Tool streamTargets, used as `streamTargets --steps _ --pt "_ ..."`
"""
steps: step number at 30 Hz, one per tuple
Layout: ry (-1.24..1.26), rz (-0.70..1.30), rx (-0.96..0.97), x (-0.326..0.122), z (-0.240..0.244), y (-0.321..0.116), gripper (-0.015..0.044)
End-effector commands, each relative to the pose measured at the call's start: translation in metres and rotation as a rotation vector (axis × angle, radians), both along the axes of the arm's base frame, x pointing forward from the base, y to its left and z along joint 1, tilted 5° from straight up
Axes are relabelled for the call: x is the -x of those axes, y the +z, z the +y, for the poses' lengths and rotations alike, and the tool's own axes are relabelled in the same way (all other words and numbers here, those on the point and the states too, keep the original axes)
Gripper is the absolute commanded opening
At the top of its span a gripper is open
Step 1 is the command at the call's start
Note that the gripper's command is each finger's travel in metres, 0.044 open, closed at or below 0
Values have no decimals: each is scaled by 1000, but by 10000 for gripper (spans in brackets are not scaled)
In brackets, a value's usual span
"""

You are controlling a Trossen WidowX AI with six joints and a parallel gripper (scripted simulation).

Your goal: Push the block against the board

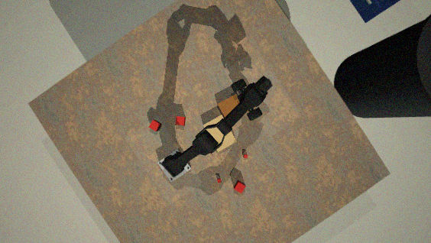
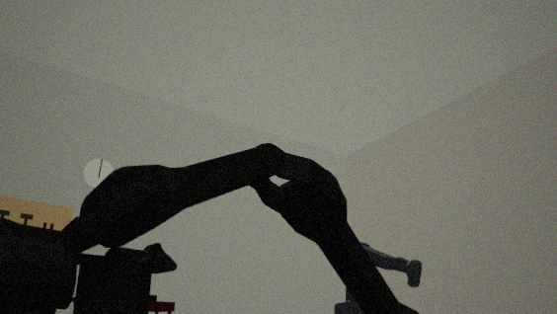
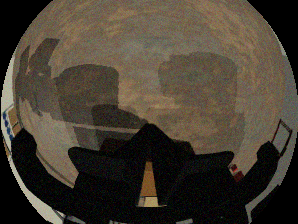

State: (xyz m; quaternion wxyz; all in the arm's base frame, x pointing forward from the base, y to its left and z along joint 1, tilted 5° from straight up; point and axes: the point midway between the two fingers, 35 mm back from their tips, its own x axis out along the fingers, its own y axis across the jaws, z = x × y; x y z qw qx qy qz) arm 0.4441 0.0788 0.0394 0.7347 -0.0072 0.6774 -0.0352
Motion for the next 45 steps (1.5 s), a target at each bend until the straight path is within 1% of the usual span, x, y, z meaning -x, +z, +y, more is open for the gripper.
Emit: streamTargets --steps 1,45 --pt "2 -8 -6 2 1 3 0" --pt "2 -6 -6 27 4 2 0"
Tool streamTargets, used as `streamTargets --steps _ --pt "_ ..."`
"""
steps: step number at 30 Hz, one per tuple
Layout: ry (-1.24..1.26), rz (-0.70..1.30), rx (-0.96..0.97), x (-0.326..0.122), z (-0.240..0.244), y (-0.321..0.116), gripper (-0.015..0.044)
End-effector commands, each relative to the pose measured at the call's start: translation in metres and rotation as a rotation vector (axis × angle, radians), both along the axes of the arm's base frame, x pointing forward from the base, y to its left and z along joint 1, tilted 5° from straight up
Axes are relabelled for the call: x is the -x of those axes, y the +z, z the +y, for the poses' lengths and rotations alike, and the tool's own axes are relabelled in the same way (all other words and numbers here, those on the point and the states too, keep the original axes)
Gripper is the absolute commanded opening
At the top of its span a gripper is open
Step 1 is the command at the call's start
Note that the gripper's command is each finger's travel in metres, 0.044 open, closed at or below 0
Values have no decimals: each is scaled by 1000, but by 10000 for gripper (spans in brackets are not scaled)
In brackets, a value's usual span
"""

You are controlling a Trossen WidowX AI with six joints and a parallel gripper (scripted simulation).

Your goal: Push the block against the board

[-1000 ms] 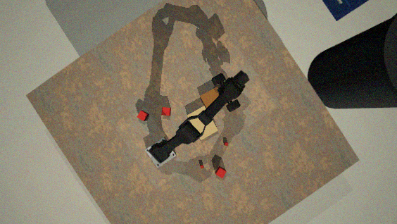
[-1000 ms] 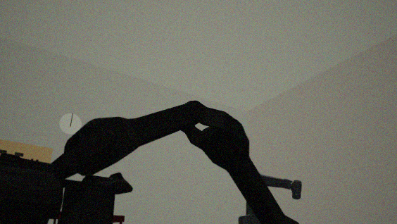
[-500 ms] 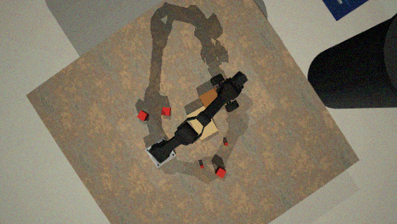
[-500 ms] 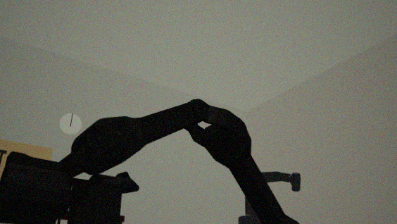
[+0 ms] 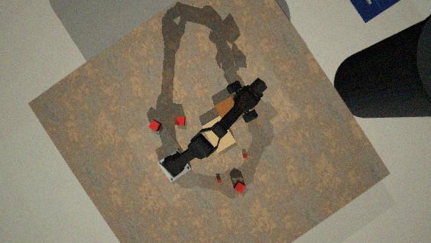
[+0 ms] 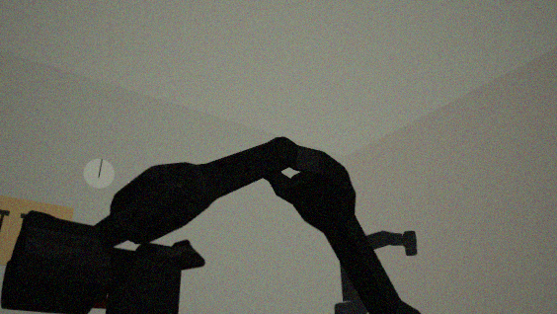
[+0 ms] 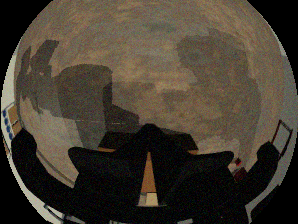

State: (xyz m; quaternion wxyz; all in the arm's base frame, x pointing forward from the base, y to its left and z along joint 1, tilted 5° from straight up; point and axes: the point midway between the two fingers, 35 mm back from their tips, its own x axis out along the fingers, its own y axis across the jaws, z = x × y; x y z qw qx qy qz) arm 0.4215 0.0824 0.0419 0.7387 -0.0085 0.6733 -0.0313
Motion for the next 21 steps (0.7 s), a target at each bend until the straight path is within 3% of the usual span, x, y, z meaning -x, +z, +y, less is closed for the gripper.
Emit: streamTargets --steps 1,21 --pt "-6 6 -3 5 0 0 0" --pt "-6 7 -3 17 1 -1 0"
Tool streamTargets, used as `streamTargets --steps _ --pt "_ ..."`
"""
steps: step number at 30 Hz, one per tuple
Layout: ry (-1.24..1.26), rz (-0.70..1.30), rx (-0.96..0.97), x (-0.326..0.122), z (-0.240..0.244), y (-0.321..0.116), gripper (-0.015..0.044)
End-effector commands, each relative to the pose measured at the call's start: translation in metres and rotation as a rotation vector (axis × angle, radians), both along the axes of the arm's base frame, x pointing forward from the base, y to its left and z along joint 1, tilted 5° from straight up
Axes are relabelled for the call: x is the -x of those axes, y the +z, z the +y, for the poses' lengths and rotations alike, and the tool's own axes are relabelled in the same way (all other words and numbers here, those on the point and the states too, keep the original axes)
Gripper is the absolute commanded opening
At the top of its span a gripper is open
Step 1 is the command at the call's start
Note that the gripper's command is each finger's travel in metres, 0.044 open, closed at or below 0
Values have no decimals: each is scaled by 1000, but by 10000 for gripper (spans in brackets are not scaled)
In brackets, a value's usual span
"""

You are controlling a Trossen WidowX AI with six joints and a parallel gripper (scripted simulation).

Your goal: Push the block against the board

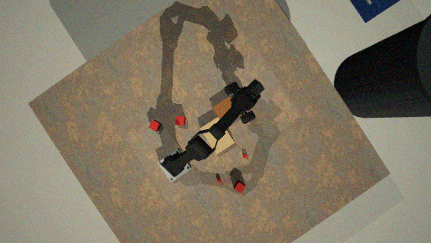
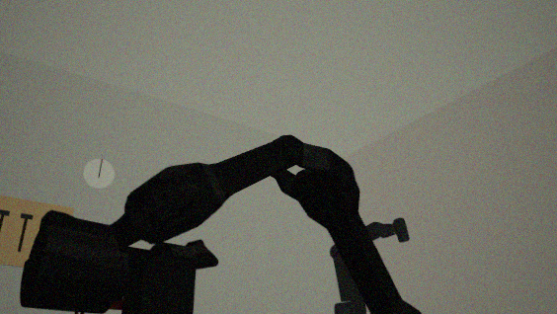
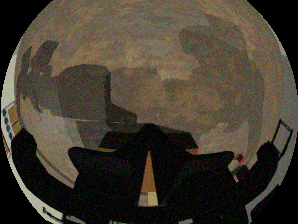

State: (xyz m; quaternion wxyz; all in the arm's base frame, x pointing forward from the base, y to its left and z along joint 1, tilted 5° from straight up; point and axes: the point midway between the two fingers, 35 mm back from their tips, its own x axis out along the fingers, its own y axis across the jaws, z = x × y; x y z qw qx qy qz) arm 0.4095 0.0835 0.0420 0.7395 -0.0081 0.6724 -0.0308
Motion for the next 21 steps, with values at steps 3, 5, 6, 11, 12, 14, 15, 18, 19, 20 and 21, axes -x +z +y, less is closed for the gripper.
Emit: streamTargets --steps 3,5,6,11,12,14,15,18,19,20,21 --pt "-6 9 -1 7 0 -1 0" --pt "-6 9 -1 8 0 -1 0" --pt "-6 9 -1 9 0 -2 0" --pt "-6 10 -2 12 0 -2 0" --pt "-6 10 -2 13 0 -2 0" --pt "-6 10 -2 14 0 -2 0" --pt "-6 10 -2 15 0 -2 0" --pt "-6 10 -2 17 0 -2 0" --pt "-6 10 -2 17 0 -2 0" --pt "-6 10 -2 18 0 -3 0" --pt "-6 10 -2 19 0 -3 0"
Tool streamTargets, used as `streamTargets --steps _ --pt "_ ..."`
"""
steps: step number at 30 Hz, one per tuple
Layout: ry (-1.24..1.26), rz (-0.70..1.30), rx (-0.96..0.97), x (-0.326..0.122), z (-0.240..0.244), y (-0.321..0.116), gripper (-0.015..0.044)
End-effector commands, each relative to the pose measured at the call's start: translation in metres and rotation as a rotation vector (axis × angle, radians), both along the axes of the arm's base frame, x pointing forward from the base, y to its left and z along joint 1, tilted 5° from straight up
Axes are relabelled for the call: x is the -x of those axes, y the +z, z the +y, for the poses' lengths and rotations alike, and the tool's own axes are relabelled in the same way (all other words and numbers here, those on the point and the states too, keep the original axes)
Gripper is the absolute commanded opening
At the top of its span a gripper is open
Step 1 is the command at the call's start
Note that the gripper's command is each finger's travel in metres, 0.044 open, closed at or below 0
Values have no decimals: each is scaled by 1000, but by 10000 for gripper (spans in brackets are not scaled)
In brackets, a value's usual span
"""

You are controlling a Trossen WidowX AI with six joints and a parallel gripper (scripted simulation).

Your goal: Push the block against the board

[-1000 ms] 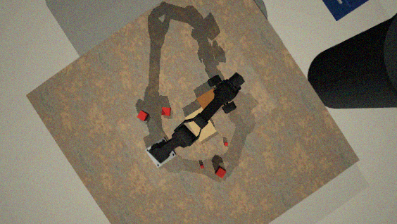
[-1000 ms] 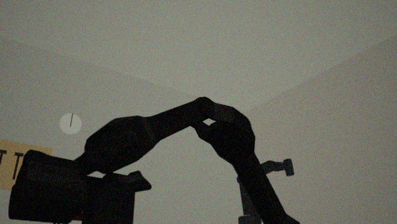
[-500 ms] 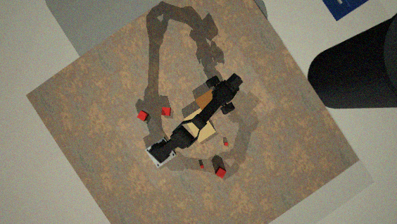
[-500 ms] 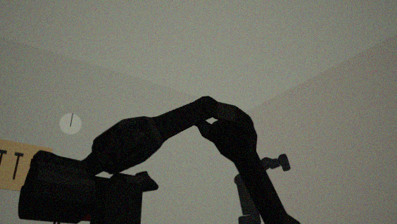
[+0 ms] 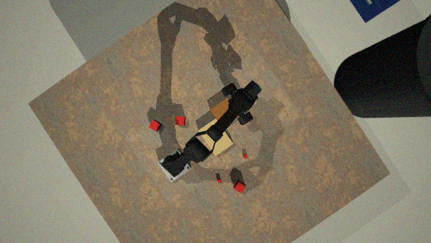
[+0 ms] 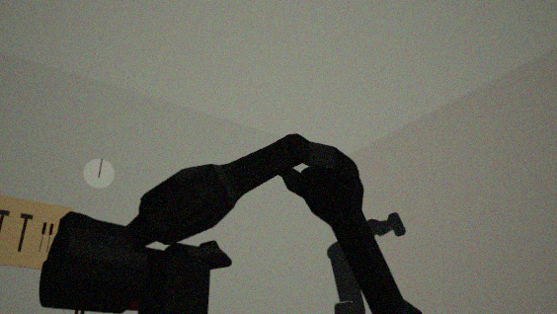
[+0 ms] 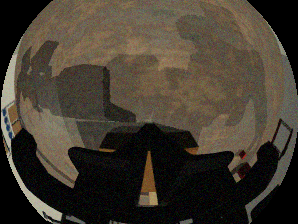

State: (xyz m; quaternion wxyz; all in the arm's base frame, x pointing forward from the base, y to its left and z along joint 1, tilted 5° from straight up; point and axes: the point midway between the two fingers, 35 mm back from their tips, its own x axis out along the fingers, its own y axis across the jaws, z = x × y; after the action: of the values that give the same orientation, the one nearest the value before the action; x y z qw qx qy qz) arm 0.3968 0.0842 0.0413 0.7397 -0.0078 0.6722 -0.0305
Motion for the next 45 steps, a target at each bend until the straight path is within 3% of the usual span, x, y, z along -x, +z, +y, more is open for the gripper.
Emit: streamTargets --steps 1,45 --pt "-6 11 -1 6 0 -2 0" --pt "-6 13 -1 35 0 -6 0"
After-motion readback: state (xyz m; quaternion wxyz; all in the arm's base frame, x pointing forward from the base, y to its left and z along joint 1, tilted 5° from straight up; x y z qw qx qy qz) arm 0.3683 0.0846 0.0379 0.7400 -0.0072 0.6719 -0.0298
